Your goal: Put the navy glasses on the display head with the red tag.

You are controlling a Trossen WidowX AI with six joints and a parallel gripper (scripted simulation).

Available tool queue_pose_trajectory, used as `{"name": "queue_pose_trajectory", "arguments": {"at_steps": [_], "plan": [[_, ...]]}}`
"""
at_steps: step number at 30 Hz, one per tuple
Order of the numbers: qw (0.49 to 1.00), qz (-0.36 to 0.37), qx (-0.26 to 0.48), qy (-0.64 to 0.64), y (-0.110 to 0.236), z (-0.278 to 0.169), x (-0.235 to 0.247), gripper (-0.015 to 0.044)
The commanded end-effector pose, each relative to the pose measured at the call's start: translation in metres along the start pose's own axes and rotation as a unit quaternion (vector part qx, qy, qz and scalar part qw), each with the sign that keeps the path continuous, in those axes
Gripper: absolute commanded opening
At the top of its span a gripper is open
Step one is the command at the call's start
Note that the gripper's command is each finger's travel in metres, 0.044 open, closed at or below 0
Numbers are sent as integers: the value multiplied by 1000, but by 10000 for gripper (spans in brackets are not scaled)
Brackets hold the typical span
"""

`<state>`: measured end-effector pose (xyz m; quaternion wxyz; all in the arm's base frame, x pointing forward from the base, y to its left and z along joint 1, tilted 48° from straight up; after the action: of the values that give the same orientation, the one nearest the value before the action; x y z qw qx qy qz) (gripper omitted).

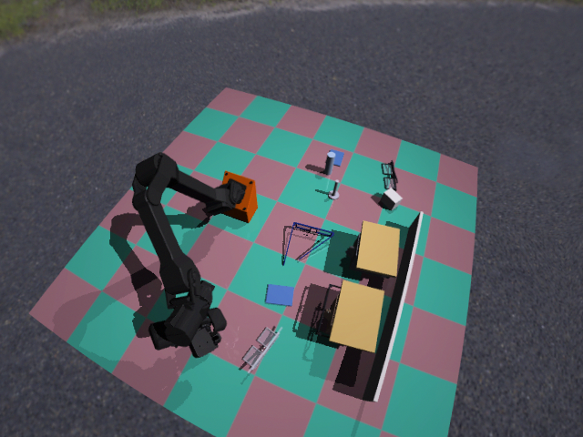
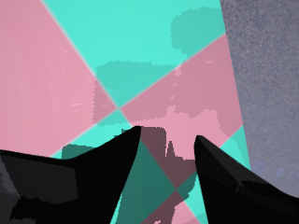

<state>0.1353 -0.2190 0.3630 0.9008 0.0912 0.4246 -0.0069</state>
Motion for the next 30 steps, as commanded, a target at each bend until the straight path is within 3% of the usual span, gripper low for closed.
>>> {"name": "queue_pose_trajectory", "arguments": {"at_steps": [1,10,17,30], "plan": [[997,73,-18,4,8,10,46,200],[980,194,-31,36,38,15,127,200],[952,289,-9,97,89,2,209,200],[900,347,22,263,213,-89,309,200]]}}
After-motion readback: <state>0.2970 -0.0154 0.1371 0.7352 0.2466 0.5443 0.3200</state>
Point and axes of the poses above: the point midway between the two fingers, 35 mm back from their tips, its own y axis back along the fingers, its own x axis across the jaws, z = x × y, the point moved 8 cm from there along y, back along the fingers, and after that the axes turned 7 degrees about -y, right-handed, at the moved point
